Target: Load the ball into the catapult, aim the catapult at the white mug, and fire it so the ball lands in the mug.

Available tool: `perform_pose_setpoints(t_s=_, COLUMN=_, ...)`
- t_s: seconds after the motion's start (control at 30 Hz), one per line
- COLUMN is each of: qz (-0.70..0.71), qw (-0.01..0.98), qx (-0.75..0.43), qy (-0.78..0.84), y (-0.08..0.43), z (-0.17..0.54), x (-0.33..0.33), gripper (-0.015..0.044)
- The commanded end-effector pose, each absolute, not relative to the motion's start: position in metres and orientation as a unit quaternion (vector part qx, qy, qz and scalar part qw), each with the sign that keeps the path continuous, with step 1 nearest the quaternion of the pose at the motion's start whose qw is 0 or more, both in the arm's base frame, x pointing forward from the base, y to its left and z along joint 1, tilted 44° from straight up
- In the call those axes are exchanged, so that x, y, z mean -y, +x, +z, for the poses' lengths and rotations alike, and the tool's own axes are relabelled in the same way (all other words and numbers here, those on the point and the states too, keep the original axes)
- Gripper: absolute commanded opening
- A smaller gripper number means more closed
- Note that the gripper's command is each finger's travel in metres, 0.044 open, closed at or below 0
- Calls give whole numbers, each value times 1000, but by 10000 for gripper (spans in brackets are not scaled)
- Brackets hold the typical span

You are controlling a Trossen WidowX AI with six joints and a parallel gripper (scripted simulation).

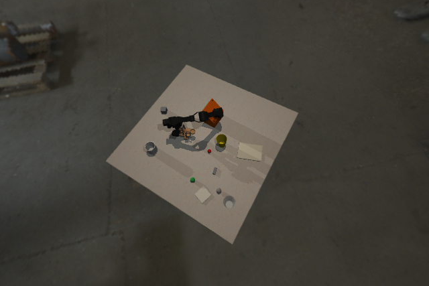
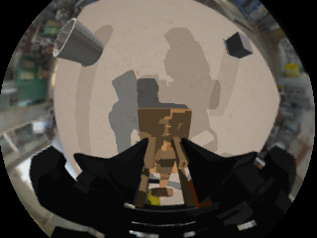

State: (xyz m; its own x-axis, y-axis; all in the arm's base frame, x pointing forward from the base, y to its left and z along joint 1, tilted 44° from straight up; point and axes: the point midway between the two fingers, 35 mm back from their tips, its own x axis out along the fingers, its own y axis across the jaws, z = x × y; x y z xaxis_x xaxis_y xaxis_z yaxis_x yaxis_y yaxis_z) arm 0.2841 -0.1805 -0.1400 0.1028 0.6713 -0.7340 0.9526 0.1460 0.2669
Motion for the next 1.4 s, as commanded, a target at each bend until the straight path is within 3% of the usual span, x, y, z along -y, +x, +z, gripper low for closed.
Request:
perform_pose_setpoints(t_s=0.0, qz=-145, qw=429, qx=-652, qy=608, y=285, z=-138, x=183, gripper=0)
perform_pose_setpoints(t_s=0.57, qz=43, qw=581, qx=-666, qy=466, y=306, z=-132, x=177, gripper=0)
perform_pose_setpoints(t_s=1.37, qz=45, qw=583, qx=-665, qy=465, y=312, z=-153, x=155, gripper=0)
